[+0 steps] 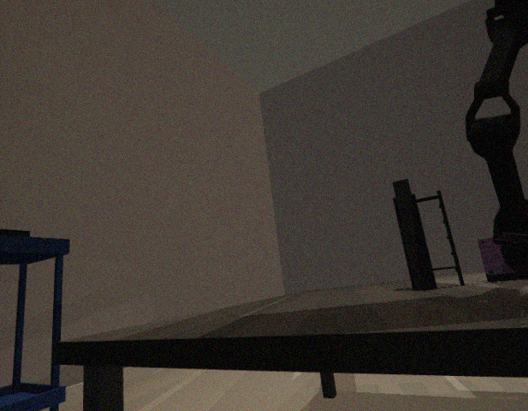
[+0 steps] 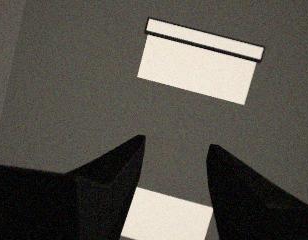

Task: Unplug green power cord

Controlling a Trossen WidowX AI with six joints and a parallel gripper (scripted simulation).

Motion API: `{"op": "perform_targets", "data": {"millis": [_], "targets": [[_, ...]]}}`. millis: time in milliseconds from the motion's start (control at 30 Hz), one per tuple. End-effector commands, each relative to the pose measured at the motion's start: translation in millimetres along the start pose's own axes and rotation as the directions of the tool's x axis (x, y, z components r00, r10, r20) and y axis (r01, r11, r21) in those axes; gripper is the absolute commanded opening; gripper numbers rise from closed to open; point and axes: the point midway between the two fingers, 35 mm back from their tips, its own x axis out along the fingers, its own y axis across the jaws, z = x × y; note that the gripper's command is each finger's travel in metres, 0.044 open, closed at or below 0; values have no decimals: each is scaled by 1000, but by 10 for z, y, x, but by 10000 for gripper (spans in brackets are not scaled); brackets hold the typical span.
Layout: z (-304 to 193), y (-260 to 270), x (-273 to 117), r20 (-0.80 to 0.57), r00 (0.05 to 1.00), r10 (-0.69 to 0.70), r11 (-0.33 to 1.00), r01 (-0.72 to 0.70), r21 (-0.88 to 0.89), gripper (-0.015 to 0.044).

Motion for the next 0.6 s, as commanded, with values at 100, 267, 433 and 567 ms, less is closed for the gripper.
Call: {"op": "perform_targets", "data": {"millis": [100,267,433,567], "targets": [[-456,-1053,-114,-110,950,-293,956,289,-47,160],[-803,-1662,-328,-193,866,-462,887,448,-111,160],[-1174,-2247,-673,-276,733,-621,783,586,-206,160],[-1473,-2649,-1027,-338,601,-724,688,663,-295,160]]}}
